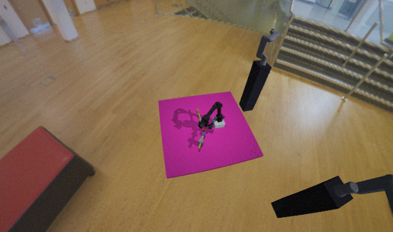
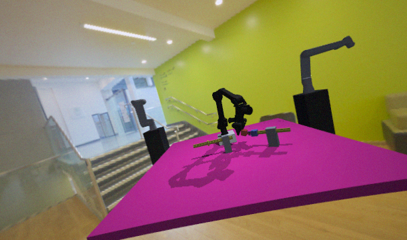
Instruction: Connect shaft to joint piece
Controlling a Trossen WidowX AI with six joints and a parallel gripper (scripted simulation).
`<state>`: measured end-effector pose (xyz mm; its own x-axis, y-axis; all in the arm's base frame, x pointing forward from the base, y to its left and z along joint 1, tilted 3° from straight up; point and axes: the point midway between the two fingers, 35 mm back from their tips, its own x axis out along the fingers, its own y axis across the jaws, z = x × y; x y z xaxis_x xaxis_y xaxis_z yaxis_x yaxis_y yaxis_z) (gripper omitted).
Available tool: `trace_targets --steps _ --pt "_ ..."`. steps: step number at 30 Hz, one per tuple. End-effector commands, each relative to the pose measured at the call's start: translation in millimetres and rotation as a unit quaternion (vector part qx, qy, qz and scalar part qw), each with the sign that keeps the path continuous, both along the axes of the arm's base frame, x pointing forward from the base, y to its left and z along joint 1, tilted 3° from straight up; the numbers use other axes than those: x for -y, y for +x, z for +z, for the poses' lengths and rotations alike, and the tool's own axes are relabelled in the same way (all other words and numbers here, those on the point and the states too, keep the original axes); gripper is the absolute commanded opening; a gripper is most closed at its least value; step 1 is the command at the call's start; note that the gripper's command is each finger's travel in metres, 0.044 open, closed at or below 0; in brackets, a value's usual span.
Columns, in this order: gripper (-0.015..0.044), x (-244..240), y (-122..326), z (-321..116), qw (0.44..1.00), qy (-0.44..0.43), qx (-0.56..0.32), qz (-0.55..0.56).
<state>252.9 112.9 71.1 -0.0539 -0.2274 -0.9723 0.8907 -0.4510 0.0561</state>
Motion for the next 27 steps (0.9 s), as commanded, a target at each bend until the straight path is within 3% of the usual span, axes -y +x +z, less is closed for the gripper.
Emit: trace_targets --steps 1,26,27 --pt "0.0440 -16 8 -2 1.000 0.001 -0.002 -0.003" --pt "0.0440 -12 7 -31 1.000 0.001 -0.002 -0.004" --pt "0.0414 -12 7 -31 1.000 0.001 -0.002 -0.004"
